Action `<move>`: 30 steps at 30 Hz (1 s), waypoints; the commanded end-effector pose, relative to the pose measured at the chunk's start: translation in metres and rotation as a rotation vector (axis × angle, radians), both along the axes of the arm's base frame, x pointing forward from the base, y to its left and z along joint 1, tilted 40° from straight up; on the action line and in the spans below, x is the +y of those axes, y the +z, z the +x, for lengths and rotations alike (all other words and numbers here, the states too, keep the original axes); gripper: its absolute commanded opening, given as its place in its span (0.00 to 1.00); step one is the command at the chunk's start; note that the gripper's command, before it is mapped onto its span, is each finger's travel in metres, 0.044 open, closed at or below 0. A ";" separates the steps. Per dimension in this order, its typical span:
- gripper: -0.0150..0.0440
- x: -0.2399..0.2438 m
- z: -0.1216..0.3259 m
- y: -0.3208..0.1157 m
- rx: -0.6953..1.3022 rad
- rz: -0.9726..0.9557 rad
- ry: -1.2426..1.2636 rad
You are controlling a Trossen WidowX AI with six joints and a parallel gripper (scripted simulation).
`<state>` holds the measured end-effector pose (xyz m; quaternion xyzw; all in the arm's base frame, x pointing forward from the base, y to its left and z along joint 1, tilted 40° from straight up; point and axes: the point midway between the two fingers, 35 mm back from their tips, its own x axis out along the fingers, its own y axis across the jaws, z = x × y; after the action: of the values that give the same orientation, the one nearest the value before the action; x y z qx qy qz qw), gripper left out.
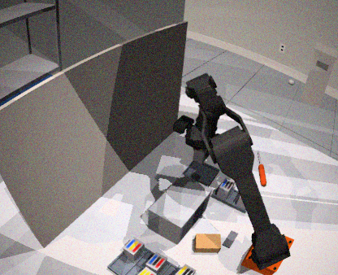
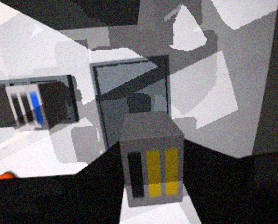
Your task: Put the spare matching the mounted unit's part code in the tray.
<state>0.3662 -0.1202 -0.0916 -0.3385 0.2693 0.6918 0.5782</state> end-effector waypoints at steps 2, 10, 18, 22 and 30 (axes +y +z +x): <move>0.25 0.003 -0.001 -0.004 0.003 0.004 -0.004; 0.25 0.007 -0.002 -0.008 0.003 0.004 -0.004; 0.25 0.011 -0.003 -0.013 0.003 0.004 -0.004; 0.25 0.013 -0.004 -0.015 0.003 0.005 -0.004; 0.25 0.017 -0.005 -0.020 0.003 0.005 -0.004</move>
<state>0.3627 -0.1053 -0.1088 -0.3382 0.2687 0.6920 0.5784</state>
